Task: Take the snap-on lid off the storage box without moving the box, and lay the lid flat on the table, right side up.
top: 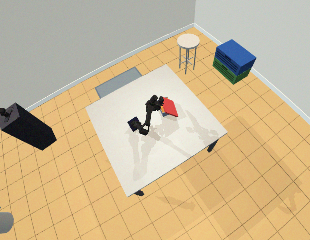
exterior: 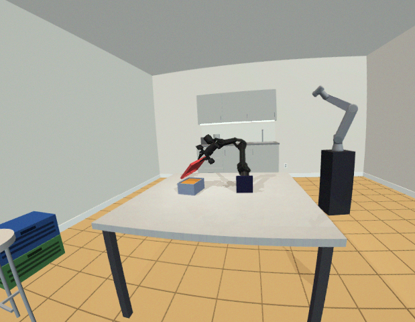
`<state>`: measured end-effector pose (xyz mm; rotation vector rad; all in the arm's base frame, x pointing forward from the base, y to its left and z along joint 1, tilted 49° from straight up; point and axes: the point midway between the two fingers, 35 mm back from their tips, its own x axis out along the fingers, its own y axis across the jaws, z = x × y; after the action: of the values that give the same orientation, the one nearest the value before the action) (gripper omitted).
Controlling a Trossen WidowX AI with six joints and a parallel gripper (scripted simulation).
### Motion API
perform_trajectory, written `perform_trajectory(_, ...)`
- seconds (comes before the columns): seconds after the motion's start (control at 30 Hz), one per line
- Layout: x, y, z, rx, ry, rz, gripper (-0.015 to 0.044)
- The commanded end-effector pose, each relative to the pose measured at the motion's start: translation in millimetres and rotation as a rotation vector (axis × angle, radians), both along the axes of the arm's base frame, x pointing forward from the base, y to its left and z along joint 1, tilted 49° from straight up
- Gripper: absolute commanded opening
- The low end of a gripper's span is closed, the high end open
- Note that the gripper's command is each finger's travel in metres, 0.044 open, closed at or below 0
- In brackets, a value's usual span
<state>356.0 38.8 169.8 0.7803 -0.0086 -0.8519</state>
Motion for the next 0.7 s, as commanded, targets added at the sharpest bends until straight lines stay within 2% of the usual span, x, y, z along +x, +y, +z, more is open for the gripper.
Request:
perform_trajectory(0.0, -3, -4, 5, 0.000, 0.004, 0.006, 0.0000)
perform_trajectory(0.67, -19, -27, 33, -0.002, 0.005, 0.006, 0.0000)
